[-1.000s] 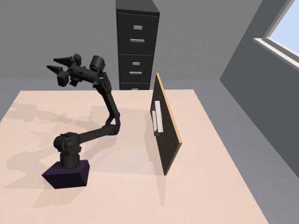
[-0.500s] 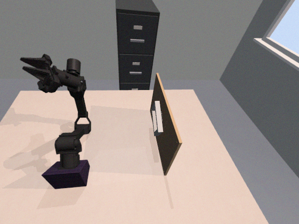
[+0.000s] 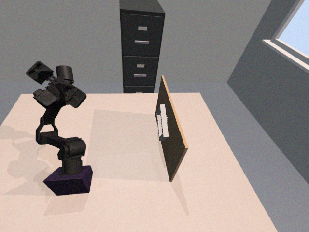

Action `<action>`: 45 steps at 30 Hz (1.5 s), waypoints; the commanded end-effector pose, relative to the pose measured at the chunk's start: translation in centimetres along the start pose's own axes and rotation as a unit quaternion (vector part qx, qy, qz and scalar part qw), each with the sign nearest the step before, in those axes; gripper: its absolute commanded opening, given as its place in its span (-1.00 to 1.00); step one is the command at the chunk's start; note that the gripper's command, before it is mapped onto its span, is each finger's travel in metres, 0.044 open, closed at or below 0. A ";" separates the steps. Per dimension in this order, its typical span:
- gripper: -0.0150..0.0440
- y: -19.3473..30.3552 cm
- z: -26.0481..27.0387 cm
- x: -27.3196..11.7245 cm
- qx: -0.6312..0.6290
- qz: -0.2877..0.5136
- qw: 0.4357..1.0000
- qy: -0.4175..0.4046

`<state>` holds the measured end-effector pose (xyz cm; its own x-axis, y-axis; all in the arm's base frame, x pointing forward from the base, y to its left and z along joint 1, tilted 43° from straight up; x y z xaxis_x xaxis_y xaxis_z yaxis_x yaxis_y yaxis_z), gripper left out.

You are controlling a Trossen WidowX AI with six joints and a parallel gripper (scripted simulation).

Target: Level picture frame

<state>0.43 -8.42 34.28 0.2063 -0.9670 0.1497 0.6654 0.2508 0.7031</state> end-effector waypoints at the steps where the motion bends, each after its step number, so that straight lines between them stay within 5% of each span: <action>1: 0.39 0.8 -3.4 0.6 0.036 0.072 0.992 0.093; 12: 0.39 3.3 -11.3 -2.2 0.106 0.230 0.911 0.324; 25: 0.39 3.7 -17.4 -11.2 0.142 0.366 0.719 0.574; 45: 0.39 3.6 -17.6 -11.8 0.142 0.372 0.707 0.585</action>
<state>12.99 4.56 22.89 0.9864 0.1644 -0.0077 -0.0756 0.4947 0.8658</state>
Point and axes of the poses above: the point midway between the two fingers, 35 mm back from their tips, its own x axis out along the fingers, its own z axis across the jaws, y = z × x, the point moved 5 cm from there along -x, back along the fingers, and after that the axes turned 7 degrees about -x, right-handed, at the moved point
